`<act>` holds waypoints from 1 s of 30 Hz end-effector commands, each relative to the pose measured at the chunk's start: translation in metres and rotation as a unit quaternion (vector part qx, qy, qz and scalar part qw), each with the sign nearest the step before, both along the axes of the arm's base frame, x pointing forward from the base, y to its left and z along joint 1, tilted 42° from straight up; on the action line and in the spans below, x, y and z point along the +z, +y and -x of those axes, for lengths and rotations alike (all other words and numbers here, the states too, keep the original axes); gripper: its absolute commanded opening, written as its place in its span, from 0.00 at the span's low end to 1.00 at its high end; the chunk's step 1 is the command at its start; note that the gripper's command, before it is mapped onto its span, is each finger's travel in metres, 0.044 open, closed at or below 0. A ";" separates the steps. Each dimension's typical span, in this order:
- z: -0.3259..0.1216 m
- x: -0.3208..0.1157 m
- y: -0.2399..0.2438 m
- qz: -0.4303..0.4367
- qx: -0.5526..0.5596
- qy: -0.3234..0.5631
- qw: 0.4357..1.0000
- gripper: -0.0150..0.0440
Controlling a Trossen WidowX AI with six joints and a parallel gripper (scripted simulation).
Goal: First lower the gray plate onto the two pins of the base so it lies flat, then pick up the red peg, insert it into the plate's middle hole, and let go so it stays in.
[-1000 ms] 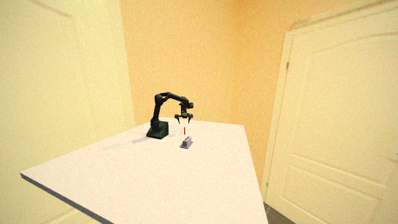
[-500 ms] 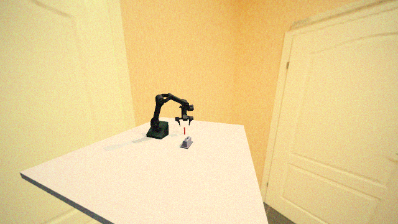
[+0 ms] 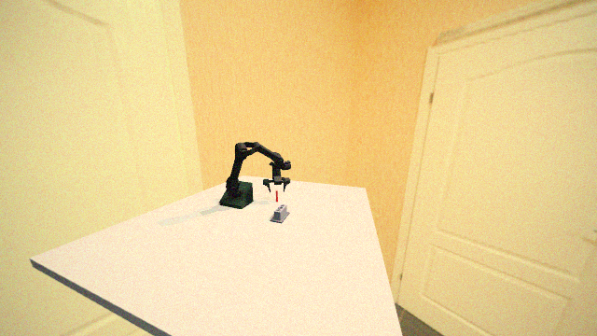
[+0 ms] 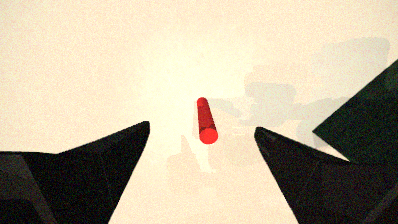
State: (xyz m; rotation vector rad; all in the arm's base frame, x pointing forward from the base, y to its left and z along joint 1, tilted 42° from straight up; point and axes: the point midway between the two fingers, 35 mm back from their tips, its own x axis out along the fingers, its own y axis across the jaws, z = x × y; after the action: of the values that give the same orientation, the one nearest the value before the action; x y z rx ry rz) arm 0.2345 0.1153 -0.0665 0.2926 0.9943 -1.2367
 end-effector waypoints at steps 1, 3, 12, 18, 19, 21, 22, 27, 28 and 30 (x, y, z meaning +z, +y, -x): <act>0.001 -0.005 -0.007 0.004 0.000 0.002 1.000 1.00; 0.001 -0.008 -0.009 0.004 0.000 0.002 1.000 1.00; 0.002 -0.017 -0.018 0.005 0.000 0.002 1.000 1.00; 0.002 -0.018 -0.019 0.005 0.000 0.002 1.000 0.78; 0.002 -0.018 -0.019 0.005 0.000 0.002 1.000 0.73; 0.002 -0.018 -0.019 0.005 0.000 0.002 1.000 0.64; 0.002 -0.018 -0.019 0.005 0.000 0.002 1.000 0.60; 0.002 -0.018 -0.019 0.005 0.000 0.002 1.000 0.38; 0.002 -0.018 -0.019 0.005 0.000 0.002 1.000 0.33; 0.002 -0.018 -0.019 0.005 0.000 0.002 1.000 0.25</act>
State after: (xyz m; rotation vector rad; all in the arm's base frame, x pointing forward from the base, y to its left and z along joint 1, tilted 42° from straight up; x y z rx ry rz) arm 0.2321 0.0976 -0.0840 0.2854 0.9947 -1.2443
